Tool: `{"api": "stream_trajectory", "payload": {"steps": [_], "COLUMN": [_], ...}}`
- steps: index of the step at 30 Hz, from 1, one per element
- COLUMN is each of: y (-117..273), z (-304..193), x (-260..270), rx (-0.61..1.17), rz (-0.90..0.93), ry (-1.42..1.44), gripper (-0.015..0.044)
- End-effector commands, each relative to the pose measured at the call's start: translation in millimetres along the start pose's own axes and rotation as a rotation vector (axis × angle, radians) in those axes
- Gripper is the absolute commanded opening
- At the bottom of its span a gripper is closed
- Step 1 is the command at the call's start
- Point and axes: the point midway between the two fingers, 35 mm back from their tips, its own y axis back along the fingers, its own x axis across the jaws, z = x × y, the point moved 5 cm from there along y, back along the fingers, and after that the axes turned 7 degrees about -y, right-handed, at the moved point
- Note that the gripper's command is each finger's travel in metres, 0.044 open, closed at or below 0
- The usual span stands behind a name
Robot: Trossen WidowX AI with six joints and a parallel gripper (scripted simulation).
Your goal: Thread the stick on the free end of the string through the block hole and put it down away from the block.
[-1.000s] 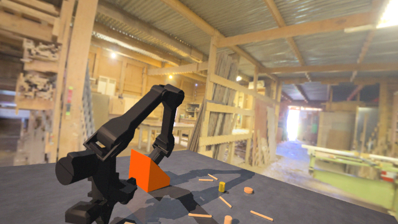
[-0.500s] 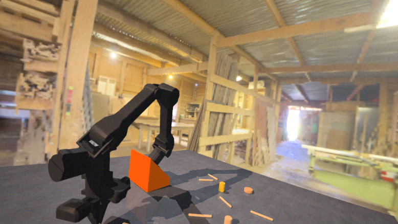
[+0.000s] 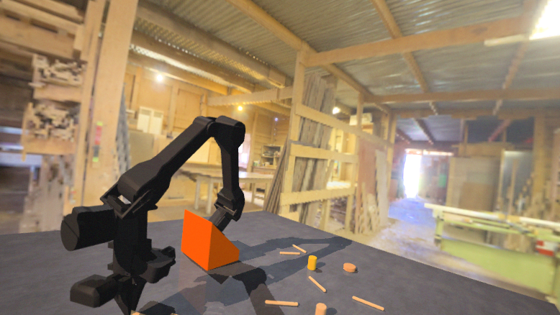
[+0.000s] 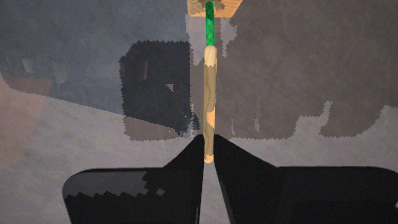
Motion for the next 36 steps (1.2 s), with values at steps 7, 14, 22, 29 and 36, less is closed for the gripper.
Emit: {"api": "stream_trajectory", "payload": {"steps": [7, 14, 22, 29, 36], "y": [1, 4, -7, -6, 64], "z": [-12, -17, -31, -29, -24], "x": [-2, -4, -6, -6, -8], "rx": [0.004, 0.005, 0.008, 0.002, 0.003], "rz": [-0.003, -0.006, 0.017, 0.011, 0.011], "ry": [-0.017, -0.027, -0.033, -0.038, -0.038], "gripper": [0.0, 0.0, 0.0, 0.0131, 0.021]}}
